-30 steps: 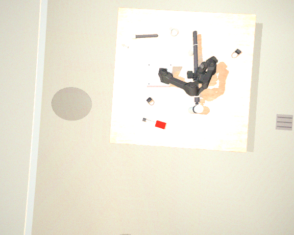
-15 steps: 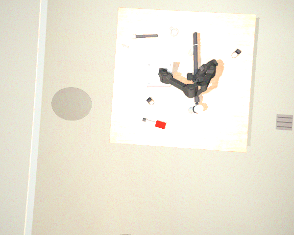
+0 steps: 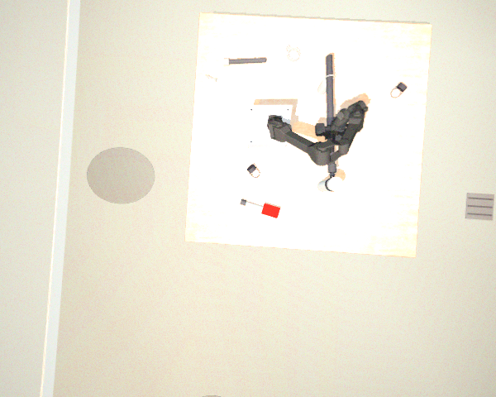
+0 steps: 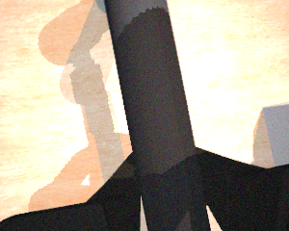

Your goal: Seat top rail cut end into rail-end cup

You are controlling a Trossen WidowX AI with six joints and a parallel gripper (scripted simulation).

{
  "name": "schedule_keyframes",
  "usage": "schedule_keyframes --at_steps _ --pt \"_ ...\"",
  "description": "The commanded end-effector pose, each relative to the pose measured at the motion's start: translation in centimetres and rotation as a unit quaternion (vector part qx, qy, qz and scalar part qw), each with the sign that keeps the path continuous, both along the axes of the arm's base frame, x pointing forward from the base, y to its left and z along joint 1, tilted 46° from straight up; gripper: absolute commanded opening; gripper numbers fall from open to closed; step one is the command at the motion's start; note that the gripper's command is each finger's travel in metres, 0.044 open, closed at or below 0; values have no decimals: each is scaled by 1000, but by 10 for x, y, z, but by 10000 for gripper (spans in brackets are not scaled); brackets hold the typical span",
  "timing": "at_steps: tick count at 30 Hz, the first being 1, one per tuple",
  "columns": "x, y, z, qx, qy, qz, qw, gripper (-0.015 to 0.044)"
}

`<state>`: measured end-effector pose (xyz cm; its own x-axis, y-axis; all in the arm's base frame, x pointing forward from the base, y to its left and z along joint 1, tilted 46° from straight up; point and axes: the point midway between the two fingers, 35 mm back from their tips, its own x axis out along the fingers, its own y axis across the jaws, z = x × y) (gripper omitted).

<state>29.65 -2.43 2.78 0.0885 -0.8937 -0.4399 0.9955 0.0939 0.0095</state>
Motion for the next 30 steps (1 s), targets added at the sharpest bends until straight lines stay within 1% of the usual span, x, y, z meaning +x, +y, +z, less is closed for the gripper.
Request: schedule_keyframes --at_steps 1,21,30 --pt "2 -1 7 -10 -3 8 1000 0" --pt "2 -1 7 -10 -3 8 1000 0" --pt "0 0 0 0 0 0 1000 0"
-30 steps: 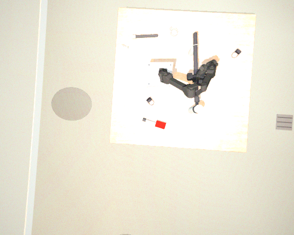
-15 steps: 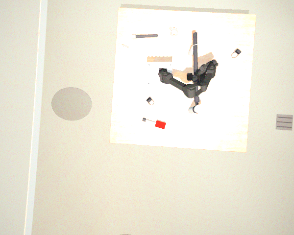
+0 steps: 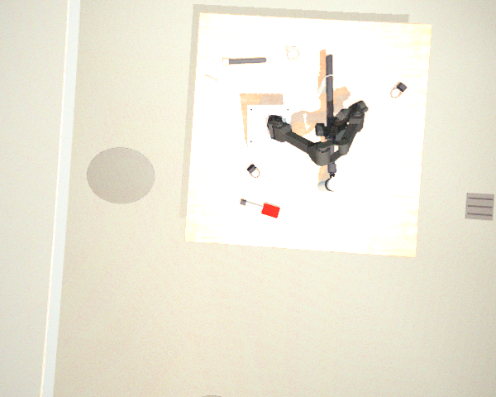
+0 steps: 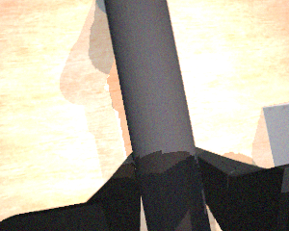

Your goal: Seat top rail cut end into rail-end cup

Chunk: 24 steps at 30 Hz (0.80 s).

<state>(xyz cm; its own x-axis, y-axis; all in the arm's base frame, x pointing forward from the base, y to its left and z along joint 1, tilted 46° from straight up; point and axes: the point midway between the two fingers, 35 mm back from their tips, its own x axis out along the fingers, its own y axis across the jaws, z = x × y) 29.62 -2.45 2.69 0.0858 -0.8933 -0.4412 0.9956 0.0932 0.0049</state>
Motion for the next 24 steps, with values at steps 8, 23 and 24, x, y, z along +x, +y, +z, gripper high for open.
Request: schedule_keyframes --at_steps 8,23,24 --pt "1 0 2 -1 -2 1 1000 0" --pt "2 -1 4 -2 0 2 1000 0" --pt "2 -1 4 -2 0 2 1000 0"
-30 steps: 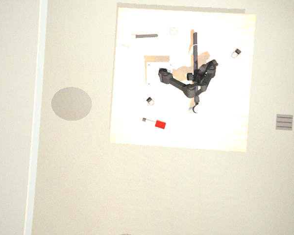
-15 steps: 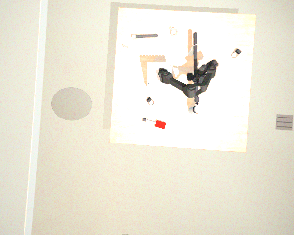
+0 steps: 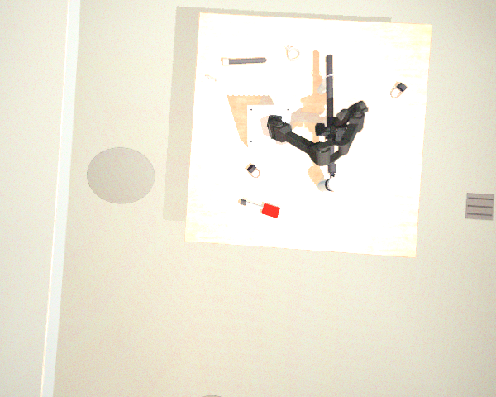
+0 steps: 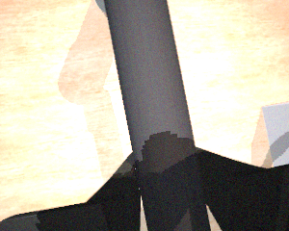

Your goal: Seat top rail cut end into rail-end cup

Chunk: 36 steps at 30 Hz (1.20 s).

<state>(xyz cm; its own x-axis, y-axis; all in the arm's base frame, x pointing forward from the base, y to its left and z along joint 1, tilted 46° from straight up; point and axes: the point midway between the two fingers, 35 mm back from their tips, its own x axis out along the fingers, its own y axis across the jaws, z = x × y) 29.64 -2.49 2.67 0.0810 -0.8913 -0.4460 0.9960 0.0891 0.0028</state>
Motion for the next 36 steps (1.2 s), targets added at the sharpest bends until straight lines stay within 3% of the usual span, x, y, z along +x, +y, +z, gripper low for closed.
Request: schedule_keyframes --at_steps 1,36 --pt "2 0 4 -5 -2 4 1000 0" --pt "1 0 1 6 3 -4 1000 0"
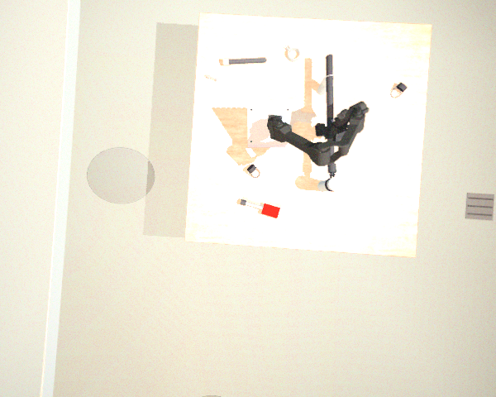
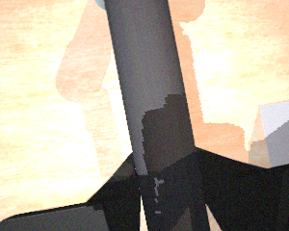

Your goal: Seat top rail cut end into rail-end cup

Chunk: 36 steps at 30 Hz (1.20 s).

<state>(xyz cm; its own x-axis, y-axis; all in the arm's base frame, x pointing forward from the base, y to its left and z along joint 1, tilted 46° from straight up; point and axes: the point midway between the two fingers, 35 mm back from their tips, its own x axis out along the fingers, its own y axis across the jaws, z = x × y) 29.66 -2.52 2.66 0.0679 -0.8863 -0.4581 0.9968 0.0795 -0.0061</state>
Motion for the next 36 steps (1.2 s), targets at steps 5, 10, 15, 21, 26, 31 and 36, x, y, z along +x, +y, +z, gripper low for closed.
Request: schedule_keyframes --at_steps 5,10,15,21,26,31,36 --pt "0 0 1 0 -2 0 1000 0" --pt "1 -1 2 0 -2 0 1000 0" --pt "2 -2 5 0 -2 0 1000 0" --pt "3 -3 8 0 -2 0 1000 0" --pt "5 -3 10 0 -2 0 1000 0" --pt "6 -2 12 0 -2 0 1000 0" --pt "1 -1 1 14 6 -10 1000 0"
